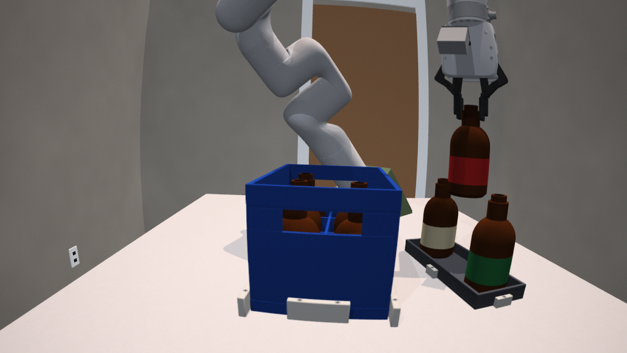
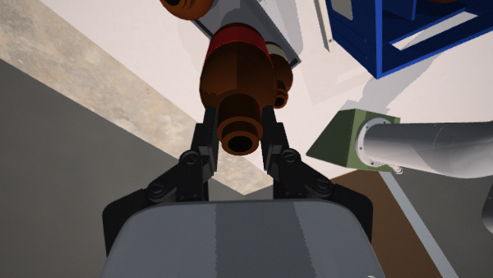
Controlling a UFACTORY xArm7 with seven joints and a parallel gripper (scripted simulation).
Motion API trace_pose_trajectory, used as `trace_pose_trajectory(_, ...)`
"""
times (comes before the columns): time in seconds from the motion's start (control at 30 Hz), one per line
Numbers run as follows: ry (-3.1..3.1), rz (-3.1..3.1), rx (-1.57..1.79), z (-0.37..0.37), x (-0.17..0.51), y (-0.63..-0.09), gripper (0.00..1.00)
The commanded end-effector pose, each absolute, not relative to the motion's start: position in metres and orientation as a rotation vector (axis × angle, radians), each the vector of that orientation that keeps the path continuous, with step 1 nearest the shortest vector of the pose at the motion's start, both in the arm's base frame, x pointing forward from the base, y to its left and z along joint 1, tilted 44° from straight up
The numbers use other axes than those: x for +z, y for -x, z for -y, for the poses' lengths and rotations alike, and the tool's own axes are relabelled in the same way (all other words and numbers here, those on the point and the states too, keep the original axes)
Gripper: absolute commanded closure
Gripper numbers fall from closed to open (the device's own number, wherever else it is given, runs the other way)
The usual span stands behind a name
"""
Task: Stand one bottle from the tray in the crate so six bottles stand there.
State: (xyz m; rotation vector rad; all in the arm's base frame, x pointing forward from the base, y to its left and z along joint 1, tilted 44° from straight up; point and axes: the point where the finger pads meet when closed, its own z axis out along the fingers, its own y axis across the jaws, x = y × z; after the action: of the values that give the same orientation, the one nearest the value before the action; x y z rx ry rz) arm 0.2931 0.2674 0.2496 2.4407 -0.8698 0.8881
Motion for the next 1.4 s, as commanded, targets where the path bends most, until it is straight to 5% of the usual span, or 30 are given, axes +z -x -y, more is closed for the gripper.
trace_pose_trajectory(0.0, -2.445, 0.868, 0.892, -0.272, 0.254, -0.291, 1.0)
trace_pose_trajectory(1.37, -2.445, 0.868, 0.892, -0.281, 0.266, -0.283, 1.0)
